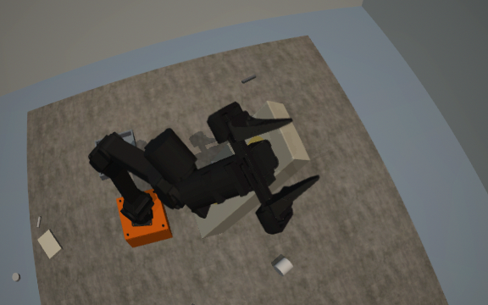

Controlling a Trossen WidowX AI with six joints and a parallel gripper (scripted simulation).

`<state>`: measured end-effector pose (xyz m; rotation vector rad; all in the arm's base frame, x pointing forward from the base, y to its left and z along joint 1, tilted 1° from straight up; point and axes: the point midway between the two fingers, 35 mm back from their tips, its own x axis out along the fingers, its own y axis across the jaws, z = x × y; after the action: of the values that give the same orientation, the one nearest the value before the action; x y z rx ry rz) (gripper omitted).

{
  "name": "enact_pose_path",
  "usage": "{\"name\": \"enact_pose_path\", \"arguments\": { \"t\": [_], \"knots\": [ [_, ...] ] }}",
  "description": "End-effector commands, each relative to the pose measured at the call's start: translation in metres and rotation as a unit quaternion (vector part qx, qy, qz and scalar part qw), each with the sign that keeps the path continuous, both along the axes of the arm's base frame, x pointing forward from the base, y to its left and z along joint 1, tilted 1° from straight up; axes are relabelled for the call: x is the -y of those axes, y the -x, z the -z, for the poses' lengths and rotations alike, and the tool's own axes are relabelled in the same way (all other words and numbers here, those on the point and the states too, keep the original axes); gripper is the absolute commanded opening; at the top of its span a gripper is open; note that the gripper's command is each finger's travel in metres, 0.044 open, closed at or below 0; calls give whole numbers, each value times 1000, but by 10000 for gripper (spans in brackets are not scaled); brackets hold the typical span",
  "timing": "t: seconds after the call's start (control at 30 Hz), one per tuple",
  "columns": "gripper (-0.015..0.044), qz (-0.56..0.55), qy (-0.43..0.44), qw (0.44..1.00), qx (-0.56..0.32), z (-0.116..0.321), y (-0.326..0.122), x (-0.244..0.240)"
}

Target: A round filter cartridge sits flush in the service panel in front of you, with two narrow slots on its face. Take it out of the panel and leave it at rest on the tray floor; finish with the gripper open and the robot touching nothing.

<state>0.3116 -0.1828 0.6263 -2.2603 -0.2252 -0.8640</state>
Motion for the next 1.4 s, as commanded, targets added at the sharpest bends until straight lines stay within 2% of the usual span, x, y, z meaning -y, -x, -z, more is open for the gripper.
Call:
{"name": "enact_pose_path", "arguments": {
  "t": [0.0,0.13,0.33,0.63,0.97,1.07,1.37],
  "knots": [
    [374,-1,-3,1000,-2,1,-1,-1],
    [269,-28,-58,996,-55,31,-21,-24],
    [111,-70,-134,974,-169,98,-44,-74],
    [106,-111,-177,906,-367,219,-36,-160],
    [106,-124,-124,799,-575,354,32,-230],
    [106,-123,-112,785,-597,369,43,-235],
    [106,-123,-112,785,-597,369,43,-235]
  ]
}}
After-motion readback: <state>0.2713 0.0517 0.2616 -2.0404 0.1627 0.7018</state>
